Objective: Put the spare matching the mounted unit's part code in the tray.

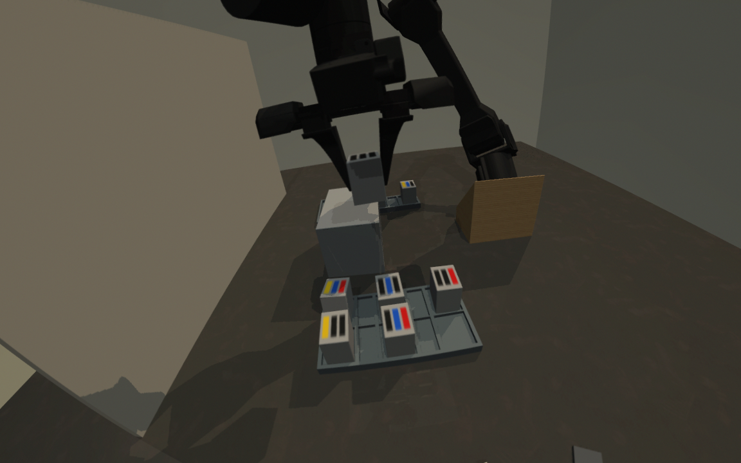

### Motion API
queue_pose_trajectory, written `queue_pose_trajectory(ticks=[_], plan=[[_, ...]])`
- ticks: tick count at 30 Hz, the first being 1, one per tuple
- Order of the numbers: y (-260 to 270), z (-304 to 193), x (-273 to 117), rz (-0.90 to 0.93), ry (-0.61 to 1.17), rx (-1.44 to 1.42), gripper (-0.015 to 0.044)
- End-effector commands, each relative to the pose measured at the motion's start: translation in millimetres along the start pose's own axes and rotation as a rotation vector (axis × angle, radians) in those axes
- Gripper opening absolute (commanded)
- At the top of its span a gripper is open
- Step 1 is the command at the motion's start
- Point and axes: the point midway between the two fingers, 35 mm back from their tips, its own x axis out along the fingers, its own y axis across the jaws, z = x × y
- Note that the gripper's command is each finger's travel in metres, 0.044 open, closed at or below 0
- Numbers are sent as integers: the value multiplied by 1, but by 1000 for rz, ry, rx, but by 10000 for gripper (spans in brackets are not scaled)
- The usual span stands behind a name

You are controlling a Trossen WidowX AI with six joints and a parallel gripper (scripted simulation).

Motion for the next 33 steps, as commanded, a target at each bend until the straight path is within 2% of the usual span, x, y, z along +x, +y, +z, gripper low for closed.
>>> queue_pose_trajectory(ticks=[1, 18, 33], plan=[[-17, -21, -7, -14, -11, 0, 0], [-82, -155, -20, -62, 5, 2, 0], [-93, -290, -21, -67, 100, -9, 0]])
